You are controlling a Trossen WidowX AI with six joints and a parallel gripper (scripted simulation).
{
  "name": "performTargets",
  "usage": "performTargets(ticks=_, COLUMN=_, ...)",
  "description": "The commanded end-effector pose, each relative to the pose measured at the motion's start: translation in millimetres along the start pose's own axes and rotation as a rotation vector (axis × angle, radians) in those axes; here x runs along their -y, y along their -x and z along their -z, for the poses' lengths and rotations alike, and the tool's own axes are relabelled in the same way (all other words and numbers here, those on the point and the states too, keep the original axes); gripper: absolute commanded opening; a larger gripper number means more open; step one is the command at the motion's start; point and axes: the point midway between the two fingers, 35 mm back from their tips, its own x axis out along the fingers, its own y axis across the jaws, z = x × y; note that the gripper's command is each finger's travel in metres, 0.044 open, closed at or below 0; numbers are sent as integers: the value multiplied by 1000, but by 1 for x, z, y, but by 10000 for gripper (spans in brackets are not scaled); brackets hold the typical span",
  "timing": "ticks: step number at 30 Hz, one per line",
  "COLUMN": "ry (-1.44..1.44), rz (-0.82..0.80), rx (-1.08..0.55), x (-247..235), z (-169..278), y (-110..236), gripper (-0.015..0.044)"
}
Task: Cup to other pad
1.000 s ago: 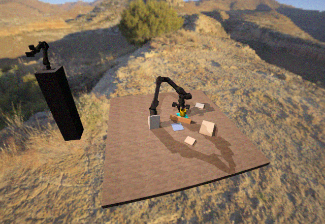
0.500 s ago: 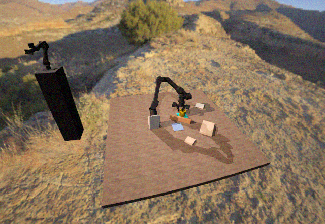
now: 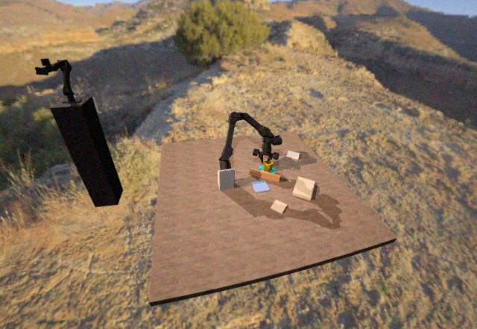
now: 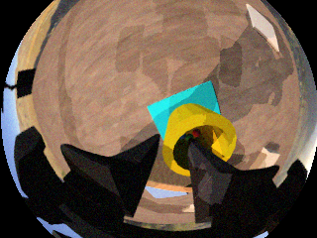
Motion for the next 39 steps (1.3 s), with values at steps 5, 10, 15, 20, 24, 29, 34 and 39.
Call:
performTargets(ticks=5, ry=4, rz=-1, rx=1, x=1, z=-1, y=13, gripper=146)
performTargets(ticks=10, ry=3, rz=-2, rx=1, x=1, z=0, y=21, gripper=146)
performTargets(ticks=15, ry=3, rz=-3, rx=1, x=2, z=0, y=29, gripper=146)
performTargets(ticks=20, ry=2, rz=-3, rx=2, x=2, z=2, y=36, gripper=146)
performTargets(ticks=24, ry=-3, rz=0, rx=-2, x=3, z=2, y=33, gripper=225)
performTargets(ticks=29, ry=-3, rz=0, rx=-2, x=3, z=2, y=33, gripper=357)
performTargets(ticks=34, ry=-2, rz=0, rx=-3, x=4, z=2, y=43, gripper=440)
performTargets(ticks=39, ry=-1, rz=0, rx=-3, x=5, z=3, y=65, gripper=440)
